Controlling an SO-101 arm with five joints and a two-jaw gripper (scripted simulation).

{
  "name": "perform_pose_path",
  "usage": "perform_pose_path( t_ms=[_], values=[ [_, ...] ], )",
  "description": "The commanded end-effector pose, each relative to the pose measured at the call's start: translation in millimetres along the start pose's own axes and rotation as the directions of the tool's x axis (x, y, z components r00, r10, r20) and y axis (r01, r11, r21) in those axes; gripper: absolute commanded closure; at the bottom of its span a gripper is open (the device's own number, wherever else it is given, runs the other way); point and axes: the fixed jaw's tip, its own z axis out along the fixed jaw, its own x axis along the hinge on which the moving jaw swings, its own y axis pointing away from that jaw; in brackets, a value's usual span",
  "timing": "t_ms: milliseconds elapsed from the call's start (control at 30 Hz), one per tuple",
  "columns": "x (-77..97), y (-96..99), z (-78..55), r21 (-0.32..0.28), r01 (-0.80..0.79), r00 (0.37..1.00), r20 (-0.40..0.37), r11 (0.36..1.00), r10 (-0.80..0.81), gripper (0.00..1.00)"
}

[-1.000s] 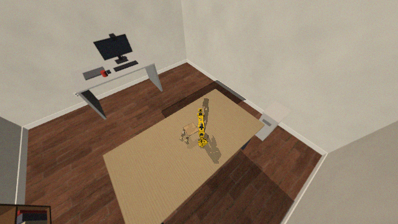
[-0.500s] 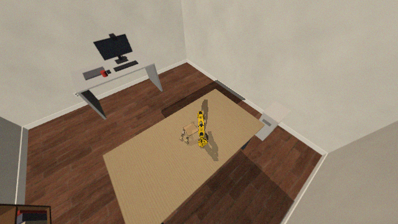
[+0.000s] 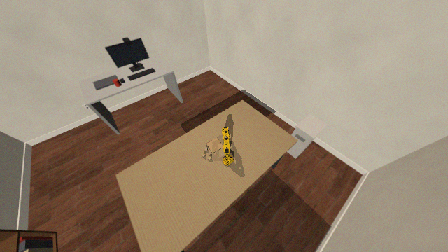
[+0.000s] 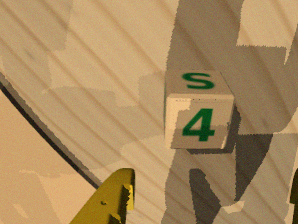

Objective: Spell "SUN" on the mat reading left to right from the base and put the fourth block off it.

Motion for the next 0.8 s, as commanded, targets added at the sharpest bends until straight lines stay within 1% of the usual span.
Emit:
perform_pose_path(
  t_ms=[0, 767],
  values=[
    [-8.1, 1.6, -14.7, -0.006, 0.0, 0.997, 0.081, 1.0, 0.001, 0.68],
    [-7.7, 3.7, -13.4, -0.006, -0.003, 0.997, 0.071, 1.0, 0.003, 0.68]
  ],
)
